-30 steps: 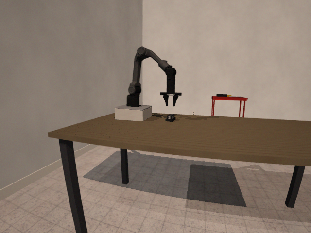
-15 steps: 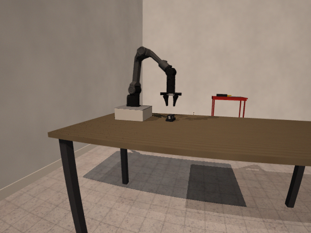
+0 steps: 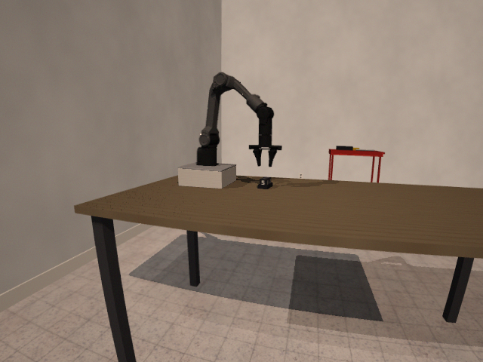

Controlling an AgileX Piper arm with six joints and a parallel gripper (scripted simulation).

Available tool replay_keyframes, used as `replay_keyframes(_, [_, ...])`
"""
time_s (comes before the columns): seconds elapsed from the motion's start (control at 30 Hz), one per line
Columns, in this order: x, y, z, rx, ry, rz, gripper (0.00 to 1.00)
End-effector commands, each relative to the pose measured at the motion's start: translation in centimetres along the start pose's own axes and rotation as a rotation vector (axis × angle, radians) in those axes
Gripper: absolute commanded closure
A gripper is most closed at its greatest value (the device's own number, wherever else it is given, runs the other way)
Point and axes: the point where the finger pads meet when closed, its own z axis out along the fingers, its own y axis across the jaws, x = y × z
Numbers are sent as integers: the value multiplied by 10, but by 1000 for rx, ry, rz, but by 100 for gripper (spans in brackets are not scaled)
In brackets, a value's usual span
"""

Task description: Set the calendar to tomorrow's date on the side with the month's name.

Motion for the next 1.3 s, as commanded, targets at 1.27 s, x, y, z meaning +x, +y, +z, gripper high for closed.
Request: replay_keyframes(1.27, [2,0,45,-2,0,0,36])
